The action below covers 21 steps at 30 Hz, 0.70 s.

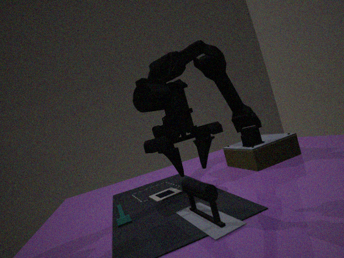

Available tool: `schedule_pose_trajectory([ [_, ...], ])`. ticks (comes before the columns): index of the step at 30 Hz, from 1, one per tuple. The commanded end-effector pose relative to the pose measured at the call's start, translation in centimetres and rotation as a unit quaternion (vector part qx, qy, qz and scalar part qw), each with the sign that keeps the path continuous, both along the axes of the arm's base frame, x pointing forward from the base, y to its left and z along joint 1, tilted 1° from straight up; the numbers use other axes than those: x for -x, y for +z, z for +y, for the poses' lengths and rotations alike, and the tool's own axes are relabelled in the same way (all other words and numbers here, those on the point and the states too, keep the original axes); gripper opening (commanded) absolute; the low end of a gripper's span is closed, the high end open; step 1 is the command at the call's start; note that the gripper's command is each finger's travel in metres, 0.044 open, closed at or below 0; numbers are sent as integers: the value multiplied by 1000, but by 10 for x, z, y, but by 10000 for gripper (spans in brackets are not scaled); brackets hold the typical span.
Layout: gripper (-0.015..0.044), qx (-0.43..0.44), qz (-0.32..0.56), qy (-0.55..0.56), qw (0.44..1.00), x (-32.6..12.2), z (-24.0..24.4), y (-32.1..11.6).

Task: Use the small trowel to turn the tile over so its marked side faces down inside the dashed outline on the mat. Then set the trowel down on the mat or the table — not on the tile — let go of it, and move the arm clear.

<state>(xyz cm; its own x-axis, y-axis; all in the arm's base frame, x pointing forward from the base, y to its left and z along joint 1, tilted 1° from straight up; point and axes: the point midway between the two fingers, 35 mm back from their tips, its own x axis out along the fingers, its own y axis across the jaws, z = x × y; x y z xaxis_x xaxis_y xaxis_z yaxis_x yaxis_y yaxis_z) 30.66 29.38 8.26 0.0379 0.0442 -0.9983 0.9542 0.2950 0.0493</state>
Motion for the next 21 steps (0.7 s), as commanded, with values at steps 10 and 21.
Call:
schedule_pose_trajectory([
  [10, 300, 1, -32, 89, 996, 0, 3, 5],
  [21, 300, 19, -93, 261, 961, -1, 8, -3],
])
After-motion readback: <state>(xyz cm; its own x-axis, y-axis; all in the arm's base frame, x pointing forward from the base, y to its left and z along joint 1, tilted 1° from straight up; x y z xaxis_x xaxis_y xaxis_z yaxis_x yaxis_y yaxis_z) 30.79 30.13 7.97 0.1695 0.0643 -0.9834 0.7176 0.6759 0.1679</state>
